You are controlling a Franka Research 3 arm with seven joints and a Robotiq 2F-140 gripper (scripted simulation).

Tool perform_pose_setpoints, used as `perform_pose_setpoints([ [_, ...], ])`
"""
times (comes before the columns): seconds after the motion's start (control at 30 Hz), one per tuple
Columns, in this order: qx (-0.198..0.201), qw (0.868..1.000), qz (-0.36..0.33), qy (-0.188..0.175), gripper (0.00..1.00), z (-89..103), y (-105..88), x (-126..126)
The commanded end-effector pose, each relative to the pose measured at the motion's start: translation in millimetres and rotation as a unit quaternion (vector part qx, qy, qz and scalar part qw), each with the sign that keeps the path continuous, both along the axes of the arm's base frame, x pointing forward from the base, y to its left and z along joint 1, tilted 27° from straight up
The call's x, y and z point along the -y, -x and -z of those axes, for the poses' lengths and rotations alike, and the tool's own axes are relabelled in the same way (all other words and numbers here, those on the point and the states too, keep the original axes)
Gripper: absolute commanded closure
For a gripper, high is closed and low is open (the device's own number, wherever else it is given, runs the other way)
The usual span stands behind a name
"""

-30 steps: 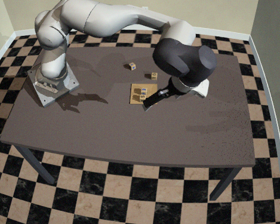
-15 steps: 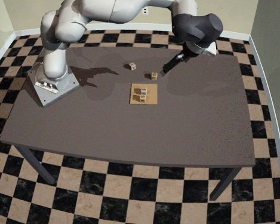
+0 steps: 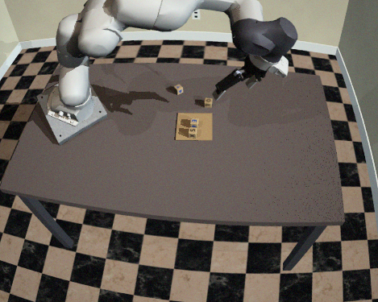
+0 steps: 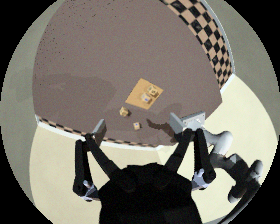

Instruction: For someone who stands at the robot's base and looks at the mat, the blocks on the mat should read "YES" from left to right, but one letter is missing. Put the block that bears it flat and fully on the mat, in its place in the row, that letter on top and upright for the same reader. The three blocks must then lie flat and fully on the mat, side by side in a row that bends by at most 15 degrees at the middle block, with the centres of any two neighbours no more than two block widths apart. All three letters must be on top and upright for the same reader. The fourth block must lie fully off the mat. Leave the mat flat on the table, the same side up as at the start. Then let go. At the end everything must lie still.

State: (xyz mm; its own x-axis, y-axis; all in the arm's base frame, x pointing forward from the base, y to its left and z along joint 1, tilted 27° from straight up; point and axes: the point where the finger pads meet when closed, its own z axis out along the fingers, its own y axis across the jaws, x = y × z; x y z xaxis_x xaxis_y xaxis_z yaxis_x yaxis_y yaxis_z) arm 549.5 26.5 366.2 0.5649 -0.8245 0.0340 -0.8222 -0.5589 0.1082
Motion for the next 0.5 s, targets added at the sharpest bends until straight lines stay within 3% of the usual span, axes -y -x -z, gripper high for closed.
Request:
perform_pose_setpoints([
  [0.0, 0.006, 0.998, 0.068, 0.015, 0.0, 9.1, -1.2, -4.9],
  [0.47, 0.005, 0.989, 0.141, 0.049, 0.0, 40.6, 3.8, -20.4],
])
